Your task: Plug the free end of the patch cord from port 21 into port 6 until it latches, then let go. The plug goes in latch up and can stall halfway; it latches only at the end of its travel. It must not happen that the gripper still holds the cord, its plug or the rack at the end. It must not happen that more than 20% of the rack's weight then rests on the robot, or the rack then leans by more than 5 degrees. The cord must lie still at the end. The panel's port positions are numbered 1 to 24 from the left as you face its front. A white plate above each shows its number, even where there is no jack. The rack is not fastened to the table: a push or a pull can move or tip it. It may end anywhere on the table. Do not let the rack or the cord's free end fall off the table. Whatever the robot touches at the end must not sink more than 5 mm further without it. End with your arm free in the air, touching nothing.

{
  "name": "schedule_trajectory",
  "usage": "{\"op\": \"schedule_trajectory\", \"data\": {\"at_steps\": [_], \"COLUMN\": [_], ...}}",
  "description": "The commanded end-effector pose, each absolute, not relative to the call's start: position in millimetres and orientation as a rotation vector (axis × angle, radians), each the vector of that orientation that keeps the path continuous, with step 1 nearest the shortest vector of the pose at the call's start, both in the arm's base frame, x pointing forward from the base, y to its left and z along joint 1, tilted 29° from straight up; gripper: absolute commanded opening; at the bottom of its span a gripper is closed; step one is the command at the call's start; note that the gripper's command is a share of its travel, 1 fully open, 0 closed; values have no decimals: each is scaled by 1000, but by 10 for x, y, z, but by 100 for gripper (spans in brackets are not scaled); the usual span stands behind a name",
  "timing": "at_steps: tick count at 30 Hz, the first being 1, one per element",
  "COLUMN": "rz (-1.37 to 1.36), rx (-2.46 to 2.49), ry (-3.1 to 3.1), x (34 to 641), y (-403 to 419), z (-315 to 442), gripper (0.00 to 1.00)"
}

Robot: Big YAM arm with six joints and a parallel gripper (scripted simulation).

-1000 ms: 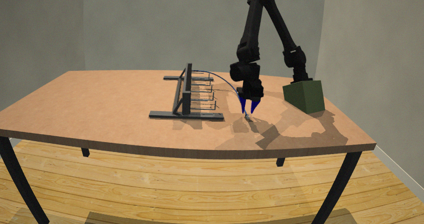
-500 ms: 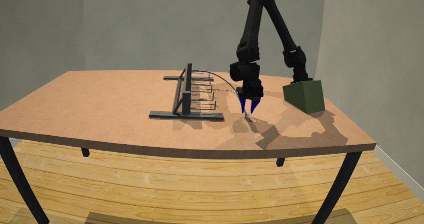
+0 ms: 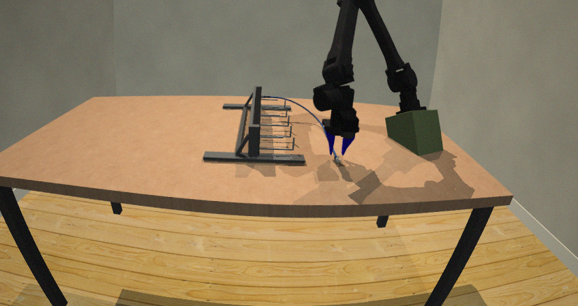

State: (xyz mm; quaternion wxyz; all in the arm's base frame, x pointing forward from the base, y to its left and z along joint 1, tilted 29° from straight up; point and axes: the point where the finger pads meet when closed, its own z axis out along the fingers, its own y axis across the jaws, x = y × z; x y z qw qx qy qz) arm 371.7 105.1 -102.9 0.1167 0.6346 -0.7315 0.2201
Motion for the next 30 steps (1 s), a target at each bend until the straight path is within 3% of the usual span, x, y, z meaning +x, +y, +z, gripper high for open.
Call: {"op": "schedule_trajectory", "data": {"at_steps": [1, 30], "rz": [667, 652], "rx": [1880, 1866], "ry": [-2169, -2150], "x": [3832, 3804], "y": [1141, 1018], "z": [-957, -1117], "gripper": [36, 36]}}
